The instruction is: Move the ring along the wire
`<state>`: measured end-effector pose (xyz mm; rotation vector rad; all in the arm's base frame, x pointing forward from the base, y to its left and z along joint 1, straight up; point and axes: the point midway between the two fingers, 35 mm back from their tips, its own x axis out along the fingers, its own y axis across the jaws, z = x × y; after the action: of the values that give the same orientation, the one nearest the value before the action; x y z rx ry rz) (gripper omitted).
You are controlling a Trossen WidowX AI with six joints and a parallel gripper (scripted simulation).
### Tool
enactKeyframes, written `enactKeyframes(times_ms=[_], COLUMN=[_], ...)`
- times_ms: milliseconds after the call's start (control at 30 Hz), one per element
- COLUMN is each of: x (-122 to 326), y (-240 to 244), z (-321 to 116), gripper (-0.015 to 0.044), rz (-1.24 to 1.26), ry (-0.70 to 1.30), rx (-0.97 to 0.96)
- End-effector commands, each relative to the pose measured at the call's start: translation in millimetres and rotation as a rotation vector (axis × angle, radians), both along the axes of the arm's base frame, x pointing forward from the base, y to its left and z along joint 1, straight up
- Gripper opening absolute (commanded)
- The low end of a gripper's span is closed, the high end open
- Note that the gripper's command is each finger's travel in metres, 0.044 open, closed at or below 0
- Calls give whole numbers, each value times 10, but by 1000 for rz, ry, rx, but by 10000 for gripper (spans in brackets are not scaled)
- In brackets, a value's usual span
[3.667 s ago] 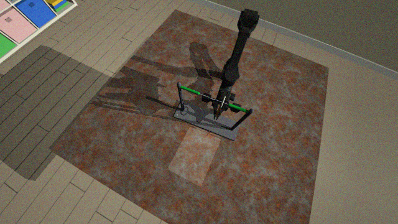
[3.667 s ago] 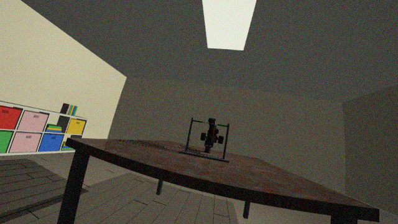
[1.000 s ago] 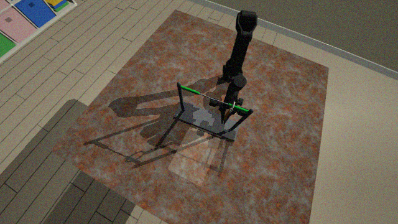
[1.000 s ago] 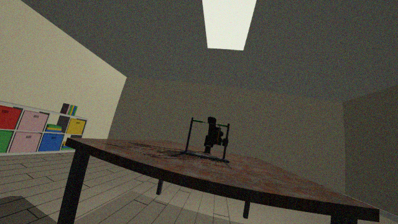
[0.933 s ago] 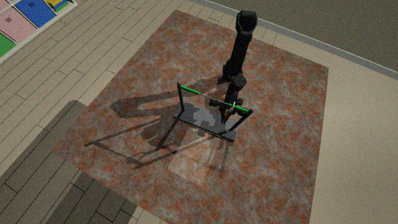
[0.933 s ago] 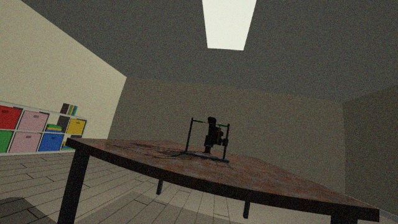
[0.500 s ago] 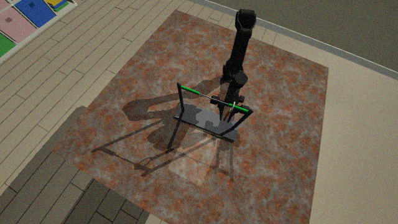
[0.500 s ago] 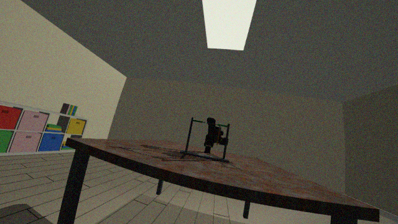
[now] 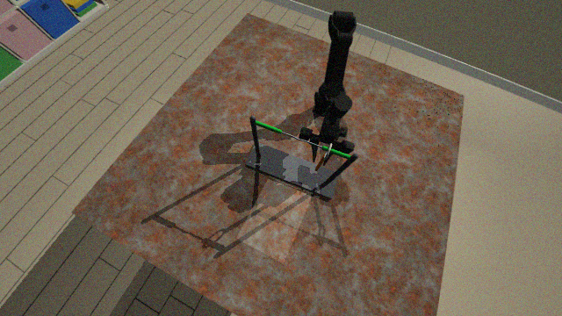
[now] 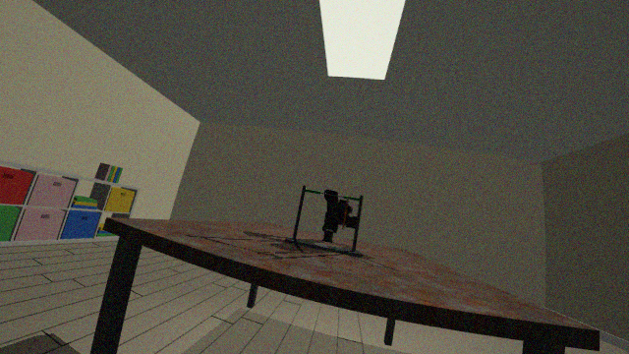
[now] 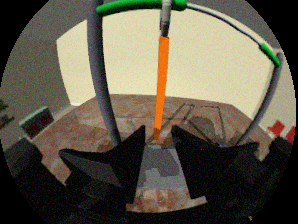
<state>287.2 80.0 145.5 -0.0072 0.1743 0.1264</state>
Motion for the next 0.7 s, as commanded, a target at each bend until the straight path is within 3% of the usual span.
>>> enactKeyframes(times_ms=[0,667], x=[-84,-110], y=[-23,-28], z=[-21,-22], gripper=[160,160], rz=[-5,-5], ry=[6,6], rx=[2,2])
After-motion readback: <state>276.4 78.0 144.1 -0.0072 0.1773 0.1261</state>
